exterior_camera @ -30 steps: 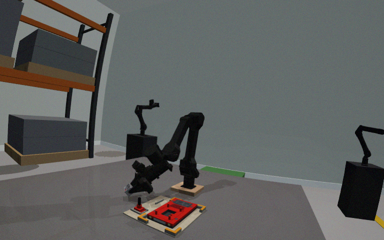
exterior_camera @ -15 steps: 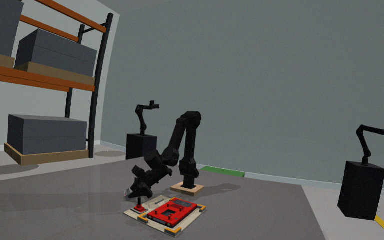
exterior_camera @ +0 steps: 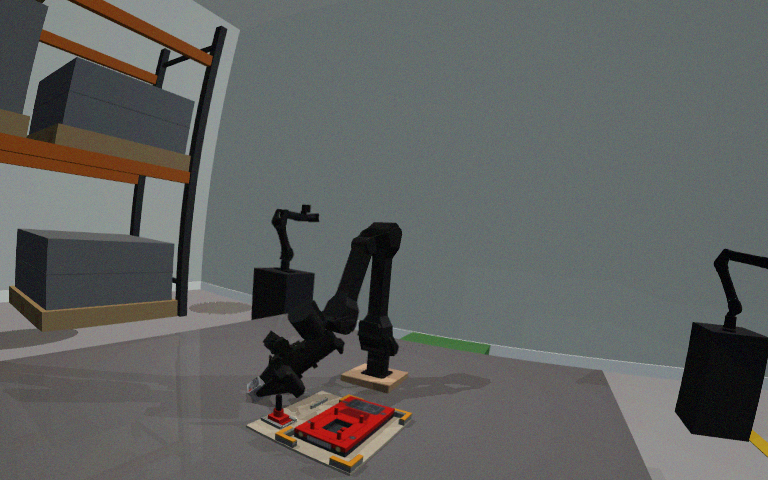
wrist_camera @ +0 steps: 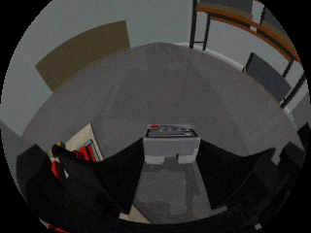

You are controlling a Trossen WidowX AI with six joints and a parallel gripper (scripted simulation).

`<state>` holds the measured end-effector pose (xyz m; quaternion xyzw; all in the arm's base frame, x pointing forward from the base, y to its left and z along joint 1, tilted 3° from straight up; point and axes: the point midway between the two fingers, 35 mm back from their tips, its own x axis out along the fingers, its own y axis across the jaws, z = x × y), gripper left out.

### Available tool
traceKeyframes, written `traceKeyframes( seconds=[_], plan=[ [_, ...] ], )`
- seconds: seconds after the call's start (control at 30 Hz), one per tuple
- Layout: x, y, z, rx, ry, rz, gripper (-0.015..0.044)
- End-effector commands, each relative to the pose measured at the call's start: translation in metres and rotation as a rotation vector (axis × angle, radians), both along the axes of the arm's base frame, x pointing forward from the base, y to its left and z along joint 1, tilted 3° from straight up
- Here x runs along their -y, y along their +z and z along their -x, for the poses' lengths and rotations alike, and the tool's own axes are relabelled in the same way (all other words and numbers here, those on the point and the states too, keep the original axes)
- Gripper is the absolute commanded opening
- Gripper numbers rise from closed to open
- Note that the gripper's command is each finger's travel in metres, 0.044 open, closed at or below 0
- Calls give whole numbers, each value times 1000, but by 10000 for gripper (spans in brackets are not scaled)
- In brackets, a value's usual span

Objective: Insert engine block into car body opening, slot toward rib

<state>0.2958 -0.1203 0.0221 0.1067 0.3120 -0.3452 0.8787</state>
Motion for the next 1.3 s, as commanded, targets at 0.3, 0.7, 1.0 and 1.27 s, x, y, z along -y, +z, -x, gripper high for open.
traceKeyframes(
  seconds=[0.3,0.7,1.0,1.27],
  plan=[
    [0,0,0,0,0,0,440],
    [-20,28,20,-15,5,-5,440],
    [-21,31,19,-11,11,-4,440],
    [-21,31,19,-11,11,-4,440]
  ],
)
